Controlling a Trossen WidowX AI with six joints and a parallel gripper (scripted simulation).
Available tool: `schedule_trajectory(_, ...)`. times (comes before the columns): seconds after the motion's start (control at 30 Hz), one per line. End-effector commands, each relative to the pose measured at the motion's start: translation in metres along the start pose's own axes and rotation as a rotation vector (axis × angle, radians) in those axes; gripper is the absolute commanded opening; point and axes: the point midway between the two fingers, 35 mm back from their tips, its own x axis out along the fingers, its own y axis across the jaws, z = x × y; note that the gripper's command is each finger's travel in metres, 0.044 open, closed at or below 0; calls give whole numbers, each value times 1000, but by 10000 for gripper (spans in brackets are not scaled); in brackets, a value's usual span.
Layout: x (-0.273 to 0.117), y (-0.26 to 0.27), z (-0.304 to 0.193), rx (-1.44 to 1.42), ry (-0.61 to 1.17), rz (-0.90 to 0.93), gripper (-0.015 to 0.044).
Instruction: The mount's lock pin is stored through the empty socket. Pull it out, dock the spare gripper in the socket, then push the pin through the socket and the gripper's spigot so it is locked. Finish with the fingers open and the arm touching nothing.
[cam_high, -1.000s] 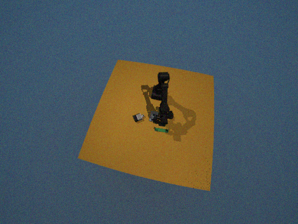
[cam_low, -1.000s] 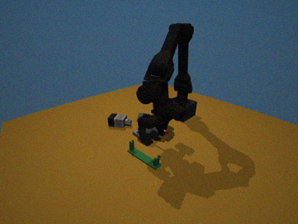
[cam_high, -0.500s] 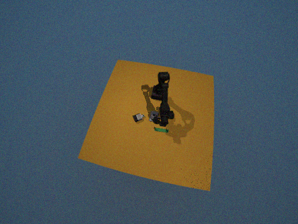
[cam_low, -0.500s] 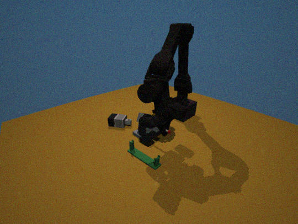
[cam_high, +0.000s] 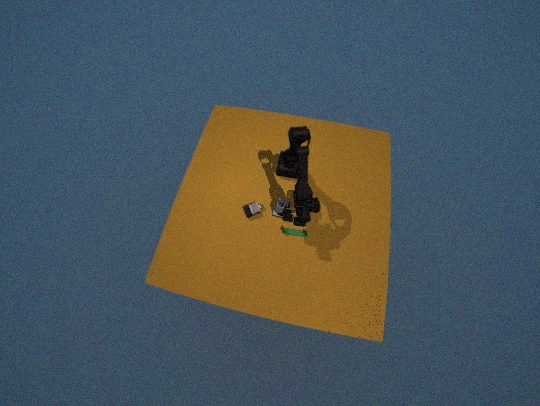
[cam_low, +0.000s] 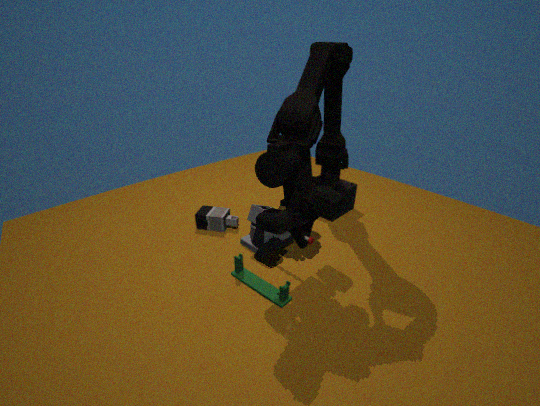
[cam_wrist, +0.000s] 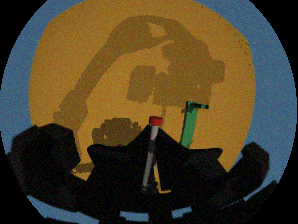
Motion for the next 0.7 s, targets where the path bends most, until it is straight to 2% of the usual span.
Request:
schedule_trajectory(0.0, 1, -1, 3, 2, 0, -1, 0)
schedule_trajectory(0.67, 3, -1, 20, 3, 3, 4, 0)
